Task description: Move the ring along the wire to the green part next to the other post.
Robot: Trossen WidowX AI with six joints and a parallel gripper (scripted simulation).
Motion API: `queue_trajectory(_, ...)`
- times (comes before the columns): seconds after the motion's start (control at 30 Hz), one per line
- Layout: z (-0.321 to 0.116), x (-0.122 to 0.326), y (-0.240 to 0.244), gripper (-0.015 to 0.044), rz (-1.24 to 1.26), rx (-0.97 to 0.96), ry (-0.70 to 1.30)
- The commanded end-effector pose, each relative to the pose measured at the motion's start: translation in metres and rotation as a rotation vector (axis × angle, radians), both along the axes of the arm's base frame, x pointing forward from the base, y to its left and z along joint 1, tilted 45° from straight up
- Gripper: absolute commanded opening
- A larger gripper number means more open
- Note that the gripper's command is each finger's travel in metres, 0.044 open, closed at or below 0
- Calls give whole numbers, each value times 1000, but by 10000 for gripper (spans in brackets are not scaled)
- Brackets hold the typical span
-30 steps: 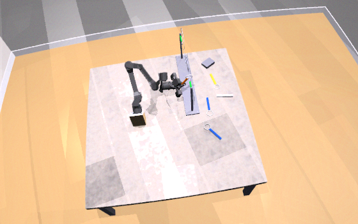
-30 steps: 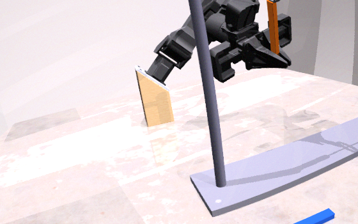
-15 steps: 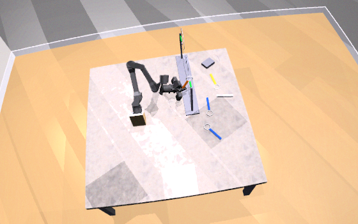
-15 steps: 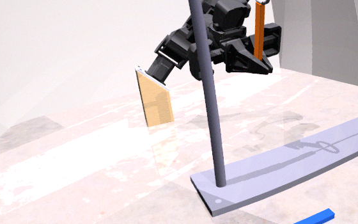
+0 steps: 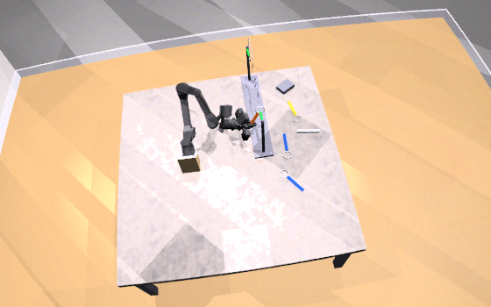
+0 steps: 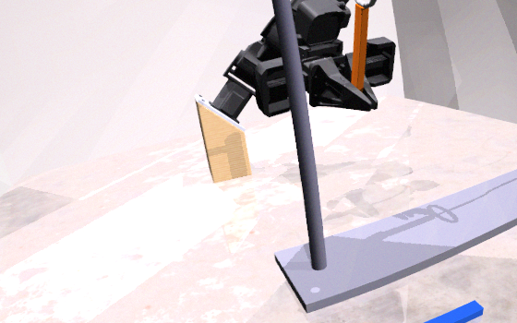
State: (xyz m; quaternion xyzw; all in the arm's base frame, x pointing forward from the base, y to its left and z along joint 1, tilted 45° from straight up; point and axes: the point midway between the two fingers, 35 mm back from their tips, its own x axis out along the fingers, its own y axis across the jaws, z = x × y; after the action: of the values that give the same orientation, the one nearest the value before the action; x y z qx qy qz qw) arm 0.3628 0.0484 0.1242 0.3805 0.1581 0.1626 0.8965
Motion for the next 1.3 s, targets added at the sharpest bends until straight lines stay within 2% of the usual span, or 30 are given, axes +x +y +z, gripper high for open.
queue_trajectory(0.0,-5,-1,-3,-150,3,-7,2)
queue_trajectory(0.83,-23,1,-21,-150,1,-9,0)
queue_trajectory(1.27,-34,0,-11,-150,1,-8,1)
